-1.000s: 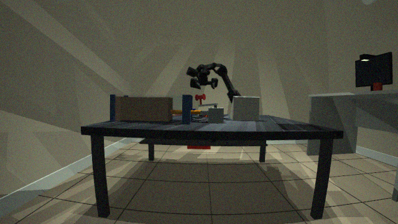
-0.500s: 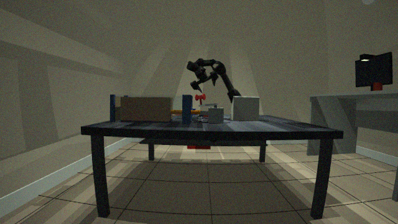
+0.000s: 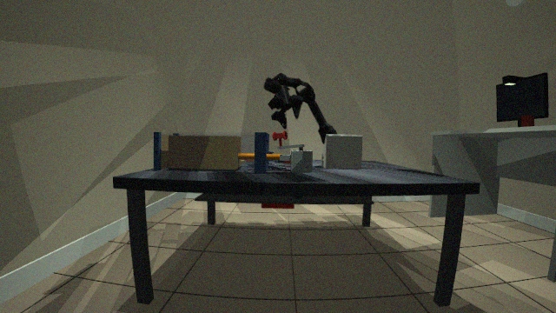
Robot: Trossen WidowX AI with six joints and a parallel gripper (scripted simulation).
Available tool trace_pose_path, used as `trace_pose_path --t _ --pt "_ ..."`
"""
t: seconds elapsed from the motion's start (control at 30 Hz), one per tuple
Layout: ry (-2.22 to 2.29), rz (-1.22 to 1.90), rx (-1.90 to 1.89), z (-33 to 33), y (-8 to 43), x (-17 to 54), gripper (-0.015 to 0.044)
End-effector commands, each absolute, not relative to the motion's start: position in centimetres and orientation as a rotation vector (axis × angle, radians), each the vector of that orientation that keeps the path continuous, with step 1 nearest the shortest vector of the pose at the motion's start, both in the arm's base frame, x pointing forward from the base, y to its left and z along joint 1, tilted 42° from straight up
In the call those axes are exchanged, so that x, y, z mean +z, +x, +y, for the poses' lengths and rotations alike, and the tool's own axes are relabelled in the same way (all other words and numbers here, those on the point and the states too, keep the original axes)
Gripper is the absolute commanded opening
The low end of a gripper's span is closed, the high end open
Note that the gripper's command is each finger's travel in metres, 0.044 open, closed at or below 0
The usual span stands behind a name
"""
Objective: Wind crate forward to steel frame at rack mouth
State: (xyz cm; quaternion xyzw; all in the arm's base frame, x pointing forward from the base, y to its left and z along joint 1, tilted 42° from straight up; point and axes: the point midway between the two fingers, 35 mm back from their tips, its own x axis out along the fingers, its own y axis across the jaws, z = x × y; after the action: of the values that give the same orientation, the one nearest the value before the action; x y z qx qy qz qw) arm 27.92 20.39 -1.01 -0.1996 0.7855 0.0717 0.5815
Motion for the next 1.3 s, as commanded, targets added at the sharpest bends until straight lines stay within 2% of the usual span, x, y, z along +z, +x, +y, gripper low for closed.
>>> trace_pose_path --t 0.0,0.4,1.27 --pt "-0.255 1.612 -0.635 22.8 27.8 -1.7 0.044" --pt "-0.034 1.302 -1.007 24.1 27.5 -1.5 0.044" --pt "-0.038 1.3 -1.016 23.3 27.4 -3.1 0.044"
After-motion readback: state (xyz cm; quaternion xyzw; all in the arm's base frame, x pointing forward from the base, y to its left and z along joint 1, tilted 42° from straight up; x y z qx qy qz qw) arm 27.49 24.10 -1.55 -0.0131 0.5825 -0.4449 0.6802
